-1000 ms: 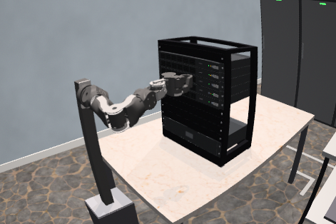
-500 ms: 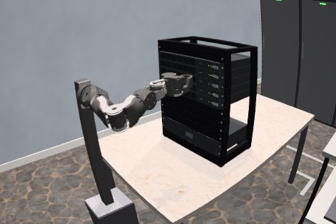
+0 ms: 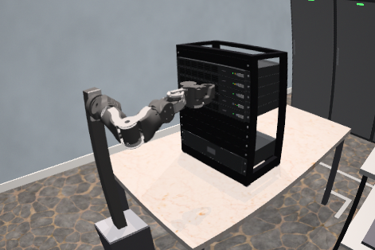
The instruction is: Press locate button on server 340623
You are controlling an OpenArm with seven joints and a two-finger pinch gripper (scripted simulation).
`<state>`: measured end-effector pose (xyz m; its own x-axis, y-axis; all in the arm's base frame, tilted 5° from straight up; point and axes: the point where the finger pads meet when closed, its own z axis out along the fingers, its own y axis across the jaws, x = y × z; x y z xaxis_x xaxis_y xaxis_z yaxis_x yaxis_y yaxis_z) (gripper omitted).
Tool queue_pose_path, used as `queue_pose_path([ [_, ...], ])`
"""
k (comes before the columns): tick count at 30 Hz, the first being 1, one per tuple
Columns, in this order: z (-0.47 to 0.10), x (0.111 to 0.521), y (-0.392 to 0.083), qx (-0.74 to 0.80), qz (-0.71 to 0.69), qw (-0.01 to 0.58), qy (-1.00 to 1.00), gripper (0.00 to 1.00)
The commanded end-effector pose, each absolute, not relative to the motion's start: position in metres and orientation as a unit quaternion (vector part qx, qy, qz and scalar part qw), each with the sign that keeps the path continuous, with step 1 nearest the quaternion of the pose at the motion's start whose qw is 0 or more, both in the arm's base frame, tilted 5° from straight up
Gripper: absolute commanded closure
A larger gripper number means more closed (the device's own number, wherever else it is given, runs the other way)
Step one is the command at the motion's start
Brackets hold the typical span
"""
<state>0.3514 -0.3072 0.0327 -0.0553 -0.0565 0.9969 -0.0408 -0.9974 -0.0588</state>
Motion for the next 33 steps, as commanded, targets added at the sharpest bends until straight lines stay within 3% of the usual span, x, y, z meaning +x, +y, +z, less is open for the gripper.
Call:
queue_pose_path([
  [1,0.0349,0.3508,-0.3066,-0.685,-0.728,0.007,0.033,1.00],
  [19,0.0349,0.3508,-0.3066,-0.683,-0.727,0.035,0.060,1.00],
  [33,0.0349,0.3508,-0.3066,-0.674,-0.720,0.107,0.128,1.00],
])
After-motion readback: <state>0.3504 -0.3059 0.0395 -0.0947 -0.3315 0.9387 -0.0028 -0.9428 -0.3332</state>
